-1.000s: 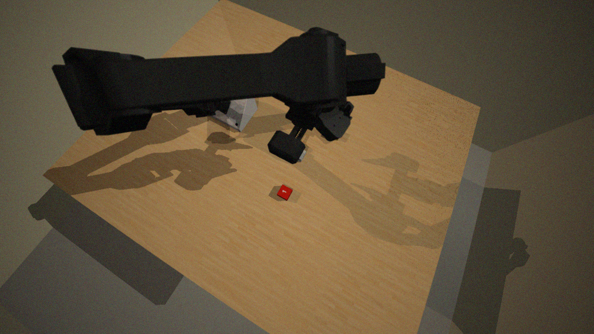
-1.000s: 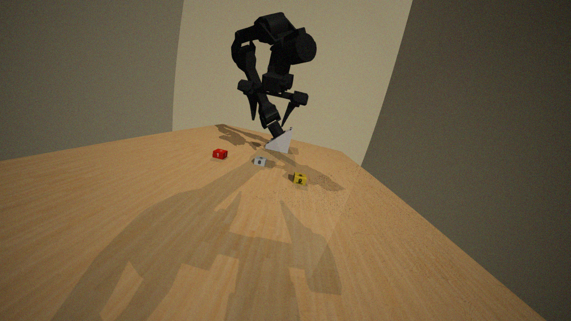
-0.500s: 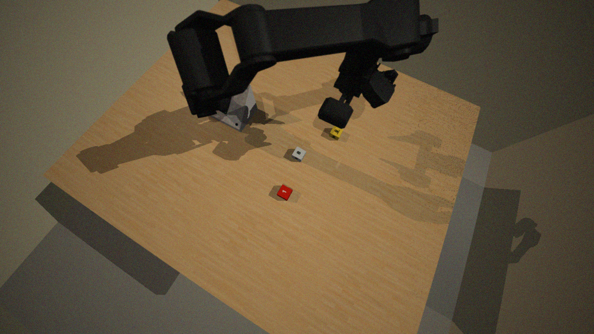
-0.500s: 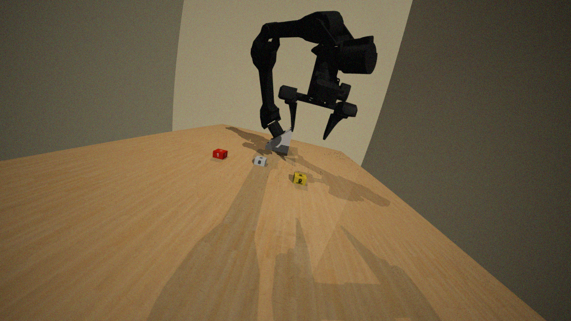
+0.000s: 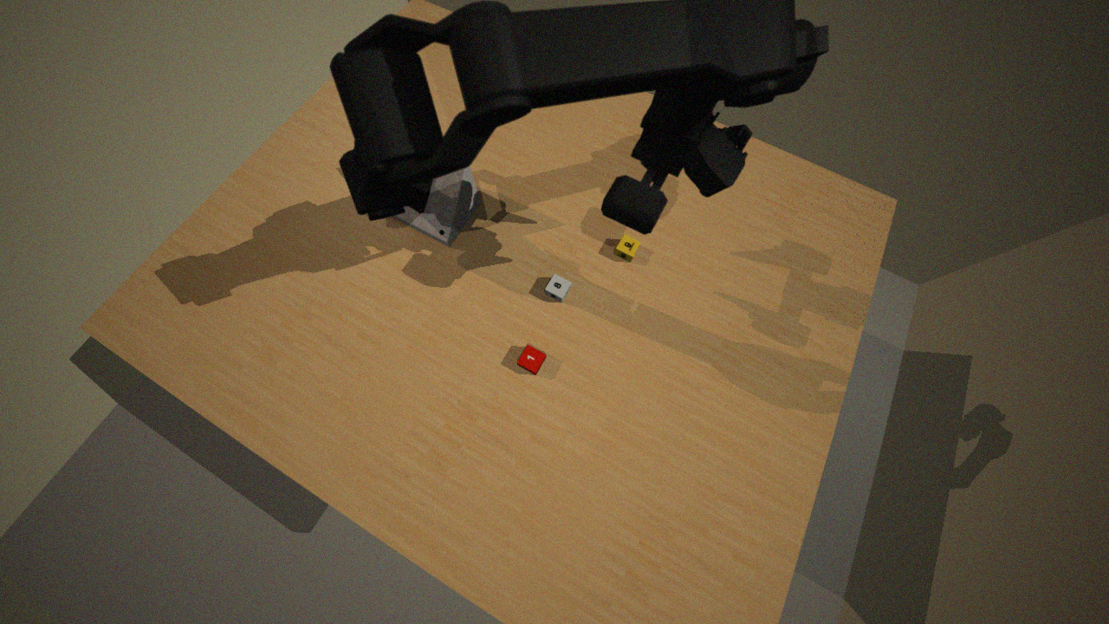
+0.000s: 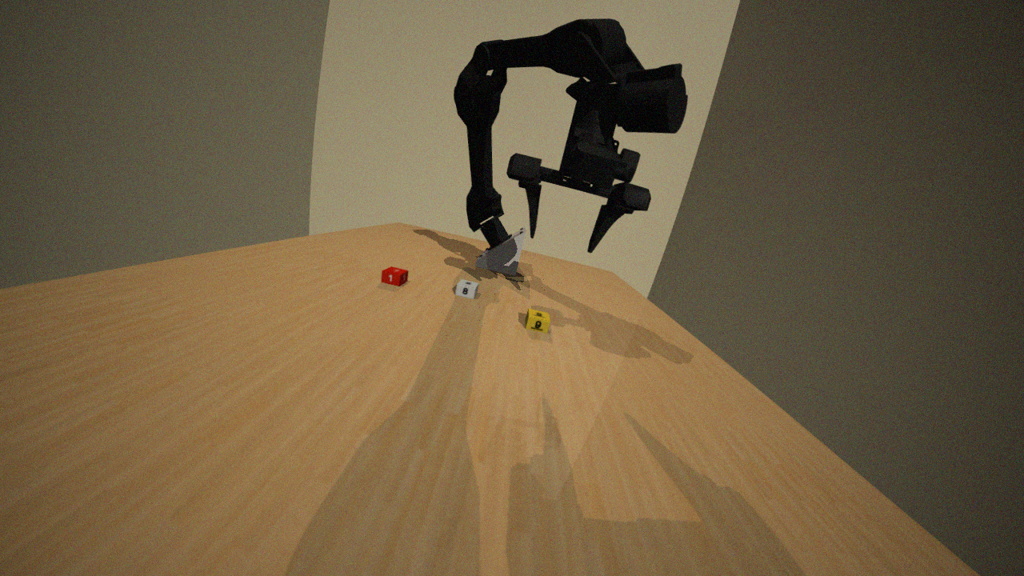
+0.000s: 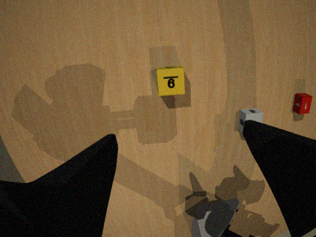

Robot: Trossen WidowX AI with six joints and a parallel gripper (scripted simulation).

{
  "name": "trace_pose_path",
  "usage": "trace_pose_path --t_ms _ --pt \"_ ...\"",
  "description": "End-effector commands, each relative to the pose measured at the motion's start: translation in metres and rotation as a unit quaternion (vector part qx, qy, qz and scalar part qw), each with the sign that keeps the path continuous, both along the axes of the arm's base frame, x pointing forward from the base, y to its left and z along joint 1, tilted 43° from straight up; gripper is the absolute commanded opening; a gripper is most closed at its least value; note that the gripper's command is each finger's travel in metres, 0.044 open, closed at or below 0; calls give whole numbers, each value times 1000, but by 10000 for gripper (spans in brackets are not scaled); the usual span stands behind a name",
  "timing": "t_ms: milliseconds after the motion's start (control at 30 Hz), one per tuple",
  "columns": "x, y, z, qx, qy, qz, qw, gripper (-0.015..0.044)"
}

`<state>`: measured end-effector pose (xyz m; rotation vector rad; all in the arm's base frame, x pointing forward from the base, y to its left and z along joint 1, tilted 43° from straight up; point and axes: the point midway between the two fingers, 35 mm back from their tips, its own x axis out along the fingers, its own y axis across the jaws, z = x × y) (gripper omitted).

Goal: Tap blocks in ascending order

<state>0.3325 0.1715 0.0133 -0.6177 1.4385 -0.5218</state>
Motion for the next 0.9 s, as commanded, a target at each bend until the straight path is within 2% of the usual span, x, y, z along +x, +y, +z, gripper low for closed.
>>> trace_pose_path --t_ms 0,200,433,667,867 --pt "0 1 0 3 -1 -2 1000 400" --pt "3 -7 9 4 -1 -2 1000 400" --pt "9 -91 92 8 1 1 1000 400" --pt "-23 -179 161 -3 1 -2 1000 400" --pt "-28 -187 167 -5 1 -2 1000 400"
